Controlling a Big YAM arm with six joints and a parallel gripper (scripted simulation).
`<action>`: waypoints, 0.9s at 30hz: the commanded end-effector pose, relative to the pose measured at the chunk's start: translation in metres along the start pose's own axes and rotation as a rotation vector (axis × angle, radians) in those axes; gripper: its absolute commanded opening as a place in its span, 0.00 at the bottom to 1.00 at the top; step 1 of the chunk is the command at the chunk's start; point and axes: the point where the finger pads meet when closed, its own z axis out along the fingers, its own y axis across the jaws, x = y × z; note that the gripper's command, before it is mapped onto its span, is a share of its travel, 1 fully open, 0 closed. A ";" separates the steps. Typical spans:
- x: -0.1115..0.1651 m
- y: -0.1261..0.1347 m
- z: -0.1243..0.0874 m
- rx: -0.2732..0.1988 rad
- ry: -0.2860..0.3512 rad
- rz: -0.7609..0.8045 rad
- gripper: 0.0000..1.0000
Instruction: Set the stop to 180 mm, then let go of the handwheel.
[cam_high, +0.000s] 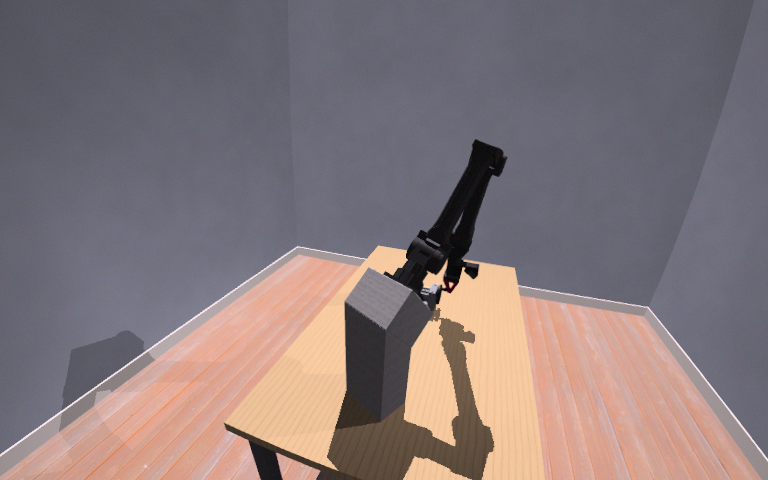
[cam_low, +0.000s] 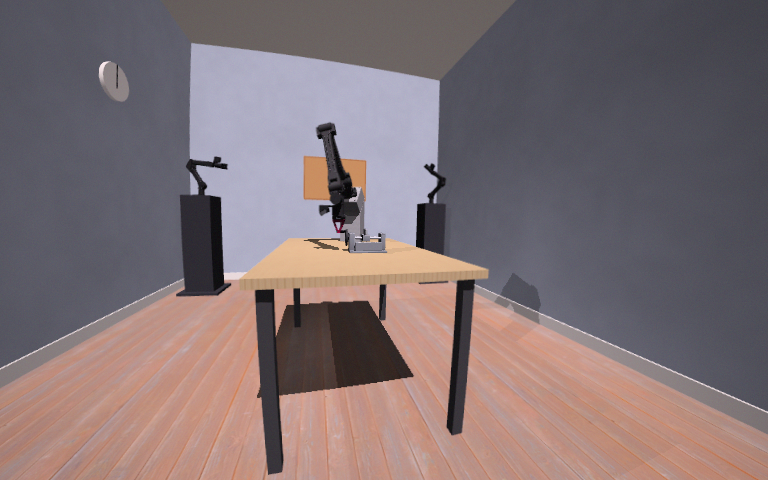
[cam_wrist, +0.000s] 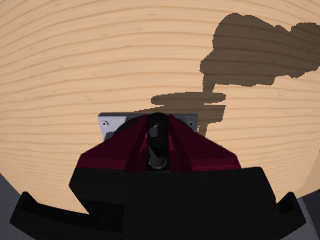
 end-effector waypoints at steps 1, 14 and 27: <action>-0.006 0.011 -0.006 -0.025 -0.009 0.005 0.06; -0.004 0.015 -0.004 -0.017 -0.005 0.002 0.06; 0.004 0.049 -0.006 -0.038 0.004 0.002 0.06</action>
